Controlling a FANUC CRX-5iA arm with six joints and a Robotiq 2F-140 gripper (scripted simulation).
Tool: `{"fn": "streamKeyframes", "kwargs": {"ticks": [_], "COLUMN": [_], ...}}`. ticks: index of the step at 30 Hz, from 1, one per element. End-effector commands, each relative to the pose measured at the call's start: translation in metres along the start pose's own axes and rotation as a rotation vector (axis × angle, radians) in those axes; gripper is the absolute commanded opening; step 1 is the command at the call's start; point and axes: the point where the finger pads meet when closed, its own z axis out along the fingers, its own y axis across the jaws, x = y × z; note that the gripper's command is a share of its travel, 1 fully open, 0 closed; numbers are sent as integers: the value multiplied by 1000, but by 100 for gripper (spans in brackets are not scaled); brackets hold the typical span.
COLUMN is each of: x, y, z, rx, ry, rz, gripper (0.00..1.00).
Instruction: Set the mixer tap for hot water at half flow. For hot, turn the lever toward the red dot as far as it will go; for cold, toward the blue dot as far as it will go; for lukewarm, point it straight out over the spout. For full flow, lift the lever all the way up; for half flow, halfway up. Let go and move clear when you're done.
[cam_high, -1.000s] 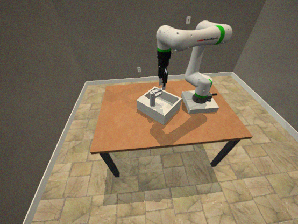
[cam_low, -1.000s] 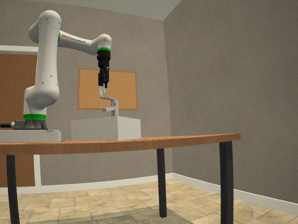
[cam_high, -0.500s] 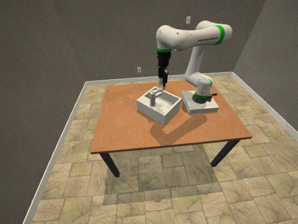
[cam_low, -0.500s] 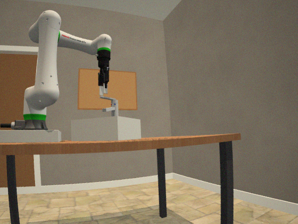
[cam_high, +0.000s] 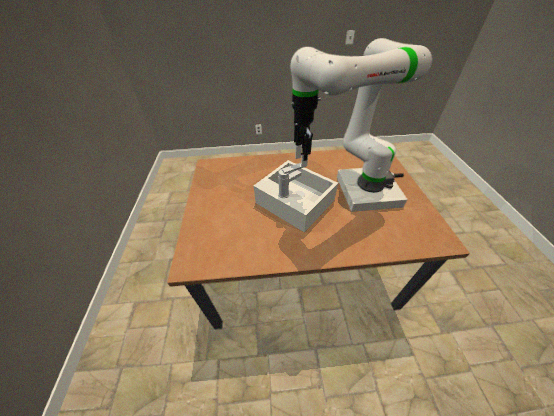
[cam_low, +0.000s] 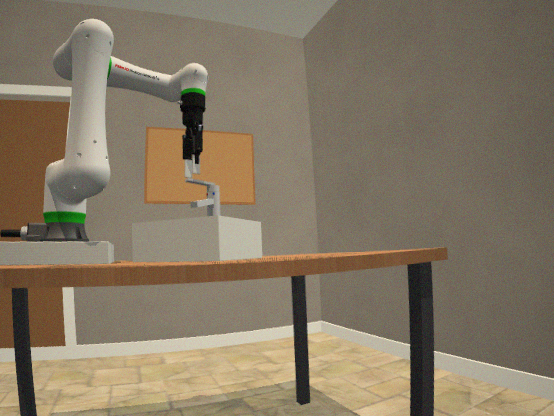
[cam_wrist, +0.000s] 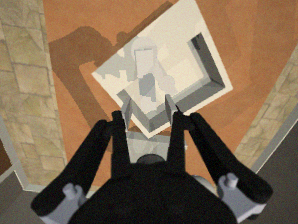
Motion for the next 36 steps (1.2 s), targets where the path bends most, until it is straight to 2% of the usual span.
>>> {"fn": "streamKeyframes", "kwargs": {"ticks": [1, 20, 36], "x": [0, 0, 0], "y": [0, 0, 0], "z": [0, 1, 14], "rx": [0, 0, 0], "ry": [0, 0, 0], "rz": [0, 0, 0], "gripper": [40, 40, 40]}}
